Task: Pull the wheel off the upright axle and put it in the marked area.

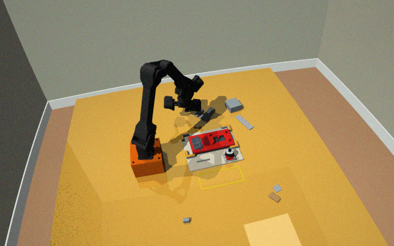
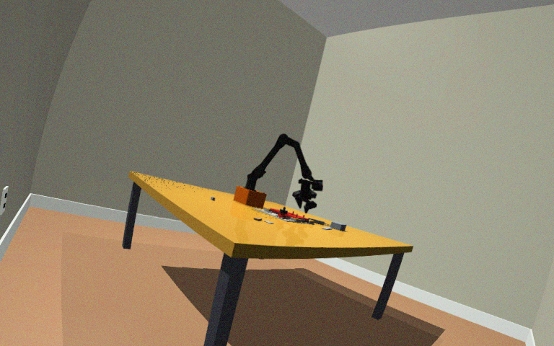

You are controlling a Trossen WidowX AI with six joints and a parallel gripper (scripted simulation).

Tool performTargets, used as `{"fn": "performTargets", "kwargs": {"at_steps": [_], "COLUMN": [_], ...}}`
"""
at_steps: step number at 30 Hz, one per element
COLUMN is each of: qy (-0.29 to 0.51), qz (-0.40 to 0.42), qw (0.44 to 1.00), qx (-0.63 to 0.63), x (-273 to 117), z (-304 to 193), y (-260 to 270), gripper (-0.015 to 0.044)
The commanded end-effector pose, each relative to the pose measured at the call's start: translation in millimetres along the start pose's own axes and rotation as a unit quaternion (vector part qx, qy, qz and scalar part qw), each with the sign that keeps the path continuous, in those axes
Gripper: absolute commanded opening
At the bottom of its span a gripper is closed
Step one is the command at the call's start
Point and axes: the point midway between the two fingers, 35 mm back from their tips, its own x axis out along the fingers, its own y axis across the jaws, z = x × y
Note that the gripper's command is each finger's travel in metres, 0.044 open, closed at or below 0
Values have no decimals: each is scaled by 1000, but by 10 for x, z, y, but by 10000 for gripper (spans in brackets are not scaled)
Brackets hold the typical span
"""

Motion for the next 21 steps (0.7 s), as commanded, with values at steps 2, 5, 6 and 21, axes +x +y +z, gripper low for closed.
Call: {"fn": "performTargets", "kwargs": {"at_steps": [2,5,6,21], "qy": [1,-5,-7,-61], "qz": [-75,-96,-103,-191], "qw": [955,919,905,578], "qx": [287,383,414,791], "x": [-467,-633,-689,-1599], "z": [-247,-380,-428,-1272], "y": [-643,-824,-881,-1506], "gripper": [300,300,300,300]}}
